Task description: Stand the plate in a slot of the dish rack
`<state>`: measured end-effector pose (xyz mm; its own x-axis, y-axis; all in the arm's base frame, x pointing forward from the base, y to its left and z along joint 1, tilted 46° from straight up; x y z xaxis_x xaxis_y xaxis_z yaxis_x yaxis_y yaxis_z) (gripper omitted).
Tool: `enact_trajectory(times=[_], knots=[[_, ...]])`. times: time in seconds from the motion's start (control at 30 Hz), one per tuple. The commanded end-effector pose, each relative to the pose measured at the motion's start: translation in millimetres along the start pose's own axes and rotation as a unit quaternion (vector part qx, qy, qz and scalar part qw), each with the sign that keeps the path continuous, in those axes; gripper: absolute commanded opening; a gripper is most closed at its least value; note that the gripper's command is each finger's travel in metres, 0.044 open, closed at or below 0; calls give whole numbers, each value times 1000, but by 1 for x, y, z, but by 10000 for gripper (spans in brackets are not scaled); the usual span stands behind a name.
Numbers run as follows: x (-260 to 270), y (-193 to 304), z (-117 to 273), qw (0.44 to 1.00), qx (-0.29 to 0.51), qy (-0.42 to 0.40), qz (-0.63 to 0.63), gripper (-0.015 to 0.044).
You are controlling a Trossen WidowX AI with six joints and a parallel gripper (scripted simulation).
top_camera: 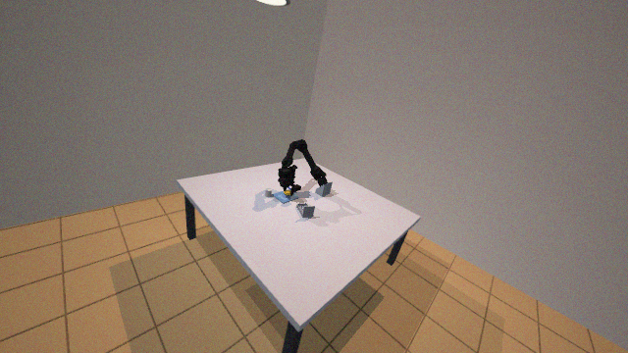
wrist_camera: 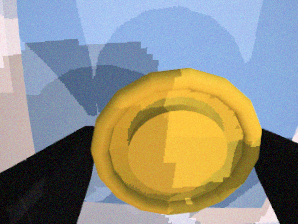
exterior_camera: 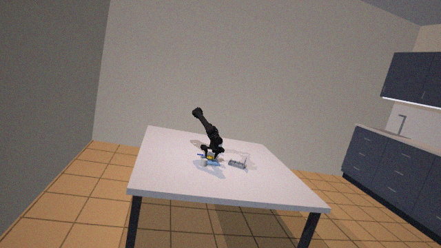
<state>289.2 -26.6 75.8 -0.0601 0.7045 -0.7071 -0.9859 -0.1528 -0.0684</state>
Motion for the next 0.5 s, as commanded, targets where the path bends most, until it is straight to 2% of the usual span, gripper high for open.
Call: enact_trajectory(times=[0.0,0.1,0.47], knots=[[1,-8,20,1000,-13,-5,0,81],[2,-11,36,1000,-18,-7,5,2],[5,-14,93,999,-32,-14,24,0]])
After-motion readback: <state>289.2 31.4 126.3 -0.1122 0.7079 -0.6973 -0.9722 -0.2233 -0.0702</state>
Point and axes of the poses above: the point midway between the two fingers, 35 mm back from their tips, its own z axis back along the fingers, its own x axis across the jaws, y = z × x, the point moved 1 cm from there along z, back along the fingers, and after that the axes turned 6 degrees about -z, right-handed, at the moved point
